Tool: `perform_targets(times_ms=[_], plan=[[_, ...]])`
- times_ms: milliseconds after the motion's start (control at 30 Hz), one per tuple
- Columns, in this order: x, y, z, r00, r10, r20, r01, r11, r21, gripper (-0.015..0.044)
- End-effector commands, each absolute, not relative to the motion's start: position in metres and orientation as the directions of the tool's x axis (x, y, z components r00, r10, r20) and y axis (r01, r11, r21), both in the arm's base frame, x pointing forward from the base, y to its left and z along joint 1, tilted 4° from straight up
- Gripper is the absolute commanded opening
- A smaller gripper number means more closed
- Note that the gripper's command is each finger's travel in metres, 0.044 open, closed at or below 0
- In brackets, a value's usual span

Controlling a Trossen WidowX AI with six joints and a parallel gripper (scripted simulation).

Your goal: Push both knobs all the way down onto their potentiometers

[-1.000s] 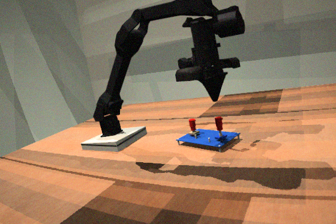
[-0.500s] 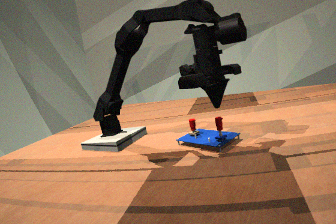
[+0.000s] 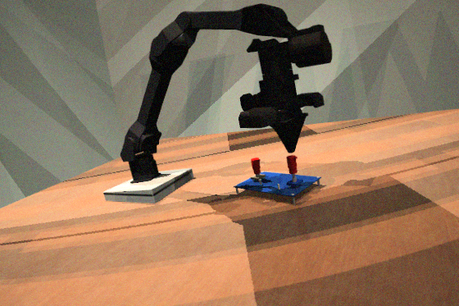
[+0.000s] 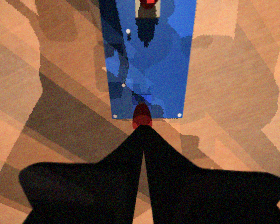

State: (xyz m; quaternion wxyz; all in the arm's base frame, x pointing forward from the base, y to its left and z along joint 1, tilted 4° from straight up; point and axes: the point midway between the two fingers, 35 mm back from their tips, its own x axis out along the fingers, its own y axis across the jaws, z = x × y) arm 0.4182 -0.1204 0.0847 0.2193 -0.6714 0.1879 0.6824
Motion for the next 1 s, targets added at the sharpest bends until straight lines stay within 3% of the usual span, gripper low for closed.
perform_targets(times_ms=[0, 967], plan=[[0.4163, -0.1208, 0.0811, -0.01, 0.043, -0.999, -0.55, -0.834, -0.03, 0.0], [0.4163, -0.1206, 0.0765, -0.01, 0.043, -0.999, -0.55, -0.834, -0.03, 0.0]])
